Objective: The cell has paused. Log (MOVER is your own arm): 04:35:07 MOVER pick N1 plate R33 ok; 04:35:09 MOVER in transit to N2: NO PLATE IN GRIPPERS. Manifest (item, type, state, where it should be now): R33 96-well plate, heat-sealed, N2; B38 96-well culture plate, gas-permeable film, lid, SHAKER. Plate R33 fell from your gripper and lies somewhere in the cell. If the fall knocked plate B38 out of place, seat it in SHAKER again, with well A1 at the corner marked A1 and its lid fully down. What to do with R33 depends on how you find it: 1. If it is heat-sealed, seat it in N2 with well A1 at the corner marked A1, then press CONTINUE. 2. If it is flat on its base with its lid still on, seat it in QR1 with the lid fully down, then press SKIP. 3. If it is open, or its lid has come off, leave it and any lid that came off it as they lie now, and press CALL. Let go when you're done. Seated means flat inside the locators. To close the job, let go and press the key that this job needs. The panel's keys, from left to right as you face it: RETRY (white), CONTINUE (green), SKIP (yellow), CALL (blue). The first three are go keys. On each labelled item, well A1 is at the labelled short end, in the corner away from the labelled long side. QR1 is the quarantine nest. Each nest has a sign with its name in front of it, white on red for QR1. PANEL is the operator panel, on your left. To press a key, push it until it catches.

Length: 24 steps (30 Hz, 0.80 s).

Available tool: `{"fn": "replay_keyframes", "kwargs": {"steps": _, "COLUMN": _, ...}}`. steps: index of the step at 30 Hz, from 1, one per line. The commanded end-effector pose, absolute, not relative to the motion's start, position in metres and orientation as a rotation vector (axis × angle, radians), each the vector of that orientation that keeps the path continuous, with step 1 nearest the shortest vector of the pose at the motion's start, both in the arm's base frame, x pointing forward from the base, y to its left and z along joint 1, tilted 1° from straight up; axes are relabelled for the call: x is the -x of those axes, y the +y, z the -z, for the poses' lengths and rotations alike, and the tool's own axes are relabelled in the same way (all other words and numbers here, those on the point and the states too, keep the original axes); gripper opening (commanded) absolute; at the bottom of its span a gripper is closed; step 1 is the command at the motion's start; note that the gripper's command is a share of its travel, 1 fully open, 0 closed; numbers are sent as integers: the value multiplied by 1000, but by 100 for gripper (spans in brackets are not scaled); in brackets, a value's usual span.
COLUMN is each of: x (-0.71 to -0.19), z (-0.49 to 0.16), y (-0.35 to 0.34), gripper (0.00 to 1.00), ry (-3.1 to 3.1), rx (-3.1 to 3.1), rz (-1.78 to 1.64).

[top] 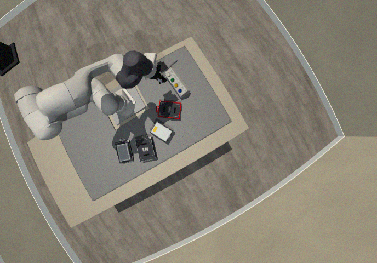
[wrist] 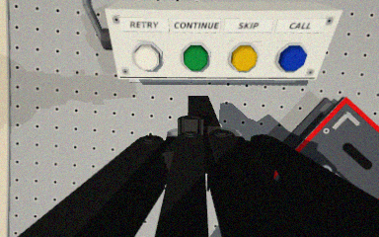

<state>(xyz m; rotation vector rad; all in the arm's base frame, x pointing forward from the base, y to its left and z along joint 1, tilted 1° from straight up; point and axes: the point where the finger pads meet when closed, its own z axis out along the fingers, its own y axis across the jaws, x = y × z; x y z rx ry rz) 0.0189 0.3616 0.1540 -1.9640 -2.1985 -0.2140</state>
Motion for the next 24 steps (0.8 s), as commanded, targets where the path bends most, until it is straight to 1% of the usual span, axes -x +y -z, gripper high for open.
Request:
{"fn": "replay_keyframes", "kwargs": {"steps": 1, "x": -19, "z": -155, "y": 364, "gripper": 10, "ry": -2189, "rx": 1957, "rz": 232}}
{"fn": "replay_keyframes", "kwargs": {"steps": 24, "x": -19, "z": -155, "y": 363, "gripper": 10, "ry": -2185, "rx": 1953, "rz": 238}}
